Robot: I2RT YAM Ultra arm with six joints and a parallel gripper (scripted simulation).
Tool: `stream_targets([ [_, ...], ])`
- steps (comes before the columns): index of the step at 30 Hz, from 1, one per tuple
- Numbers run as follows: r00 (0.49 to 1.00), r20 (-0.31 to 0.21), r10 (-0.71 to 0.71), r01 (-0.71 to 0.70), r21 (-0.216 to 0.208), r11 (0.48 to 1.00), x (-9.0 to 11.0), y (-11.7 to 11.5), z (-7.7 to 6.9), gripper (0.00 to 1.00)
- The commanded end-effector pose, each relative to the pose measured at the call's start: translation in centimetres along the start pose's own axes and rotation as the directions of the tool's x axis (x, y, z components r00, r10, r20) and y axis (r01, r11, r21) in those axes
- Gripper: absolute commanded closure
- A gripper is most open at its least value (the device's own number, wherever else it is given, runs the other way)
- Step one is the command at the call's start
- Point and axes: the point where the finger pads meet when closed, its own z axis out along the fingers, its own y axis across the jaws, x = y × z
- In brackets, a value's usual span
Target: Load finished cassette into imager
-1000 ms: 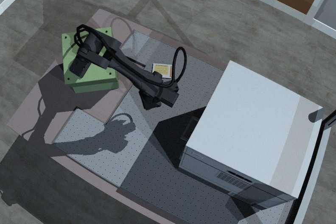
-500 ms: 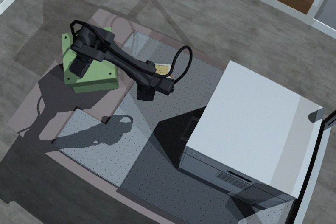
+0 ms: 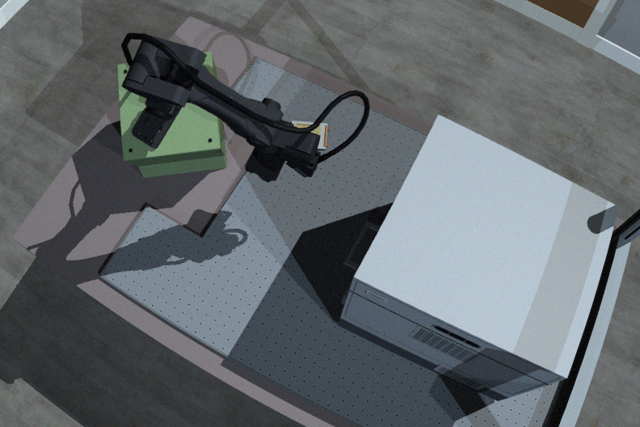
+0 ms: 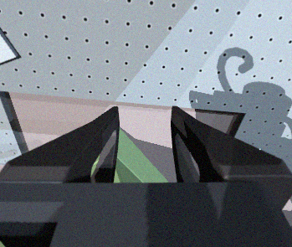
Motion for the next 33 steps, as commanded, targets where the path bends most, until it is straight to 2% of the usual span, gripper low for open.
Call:
stream_targets([
  [1, 0.994, 0.047, 0.099, -0.1, 0.023, 0.995, -0.4, 0.0, -0.2, 0.65],
  [13, 0.994, 0.042, 0.101, -0.102, 0.017, 0.995, -0.8, -0.1, -0.3, 0.65],
  [14, 0.992, 0.071, 0.108, -0.11, 0.018, 0.994, -1.7, -0.2, -1.7, 0.65],
  [19, 0.992, 0.071, 0.108, -0.11, 0.017, 0.994, -1.5, -0.2, -4.2, 0.65],
  [22, 0.992, 0.071, 0.108, -0.11, 0.017, 0.994, -1.5, -0.2, -4.2, 0.65],
  [24, 0.994, 0.041, 0.103, -0.104, 0.025, 0.994, -1.1, -0.1, -3.4, 0.65],
  [29, 0.994, 0.041, 0.103, -0.104, 0.024, 0.994, -1.1, -0.1, -3.4, 0.65],
  [30, 0.995, 0.072, 0.061, -0.064, 0.034, 0.997, -2.1, 0.1, -3.2, 0.65],
  [33, 0.994, 0.103, -0.027, 0.019, 0.077, 0.997, -3.4, -0.1, -2.5, 0.65],
])
